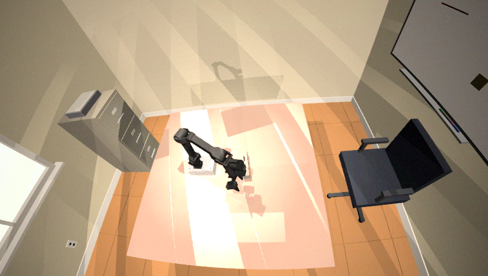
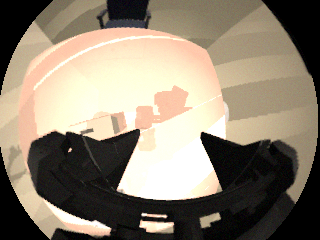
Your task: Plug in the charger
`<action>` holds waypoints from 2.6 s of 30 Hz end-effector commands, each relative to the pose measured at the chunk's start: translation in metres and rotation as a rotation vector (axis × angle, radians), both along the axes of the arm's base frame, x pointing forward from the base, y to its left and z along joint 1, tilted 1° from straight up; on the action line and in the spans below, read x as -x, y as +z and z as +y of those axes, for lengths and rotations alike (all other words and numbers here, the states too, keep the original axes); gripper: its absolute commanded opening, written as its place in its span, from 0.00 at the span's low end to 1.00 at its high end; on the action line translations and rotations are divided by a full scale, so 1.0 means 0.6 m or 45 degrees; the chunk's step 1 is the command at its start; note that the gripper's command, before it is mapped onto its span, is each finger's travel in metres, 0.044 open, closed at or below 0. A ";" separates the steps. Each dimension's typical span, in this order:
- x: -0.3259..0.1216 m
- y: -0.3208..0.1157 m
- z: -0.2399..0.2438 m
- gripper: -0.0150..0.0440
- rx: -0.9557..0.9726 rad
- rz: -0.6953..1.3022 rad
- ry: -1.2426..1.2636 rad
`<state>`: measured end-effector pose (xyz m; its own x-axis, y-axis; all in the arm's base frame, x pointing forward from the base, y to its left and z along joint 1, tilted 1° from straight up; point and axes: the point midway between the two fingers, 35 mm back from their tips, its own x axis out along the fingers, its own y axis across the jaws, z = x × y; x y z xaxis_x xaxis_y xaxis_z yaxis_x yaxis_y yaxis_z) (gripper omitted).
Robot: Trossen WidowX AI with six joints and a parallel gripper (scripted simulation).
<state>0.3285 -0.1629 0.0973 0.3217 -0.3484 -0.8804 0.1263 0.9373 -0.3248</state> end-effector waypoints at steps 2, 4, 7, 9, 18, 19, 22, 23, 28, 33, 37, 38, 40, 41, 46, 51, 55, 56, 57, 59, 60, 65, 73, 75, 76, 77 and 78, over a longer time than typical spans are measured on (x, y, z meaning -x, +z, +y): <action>0.021 -0.028 0.058 1.00 -0.021 0.160 0.271; 0.028 -0.036 0.076 1.00 -0.027 0.210 0.362; 0.041 -0.047 0.103 1.00 -0.037 0.283 0.499; 0.051 -0.054 0.121 1.00 -0.045 0.331 0.590; 0.105 -0.081 0.194 1.00 -0.083 0.531 1.001; 0.111 -0.084 0.201 1.00 -0.088 0.550 1.043; 0.129 -0.091 0.222 1.00 -0.102 0.607 1.169; 0.136 -0.093 0.228 1.00 -0.107 0.626 1.211; 0.163 -0.101 0.254 1.00 -0.130 0.703 1.389; 0.163 -0.101 0.255 1.00 -0.131 0.706 1.395; 0.163 -0.101 0.255 1.00 -0.131 0.706 1.395; 0.163 -0.103 0.255 1.00 -0.131 0.706 1.395; 0.163 -0.107 0.255 1.00 -0.131 0.706 1.395; 0.163 -0.110 0.255 1.00 -0.131 0.706 1.395; 0.163 -0.125 0.256 1.00 -0.131 0.706 1.395; 0.162 -0.130 0.256 1.00 -0.131 0.706 1.395; 0.161 -0.141 0.256 1.00 -0.131 0.706 1.395; 0.161 -0.143 0.256 1.00 -0.131 0.706 1.395; 0.161 -0.146 0.256 1.00 -0.131 0.706 1.395; 0.161 -0.152 0.256 1.00 -0.131 0.706 1.395; 0.160 -0.154 0.256 1.00 -0.131 0.706 1.395; 0.160 -0.168 0.257 1.00 -0.131 0.706 1.395; 0.161 -0.190 0.257 1.00 -0.131 0.706 1.395; 0.161 -0.195 0.257 1.00 -0.131 0.706 1.395; 0.161 -0.198 0.257 1.00 -0.131 0.706 1.395; 0.161 -0.200 0.257 1.00 -0.131 0.706 1.395; 0.162 -0.203 0.257 1.00 -0.131 0.706 1.395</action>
<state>0.2348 -0.0092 -0.0161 -0.0163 -0.0541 -0.9984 -0.8732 0.4872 -0.0121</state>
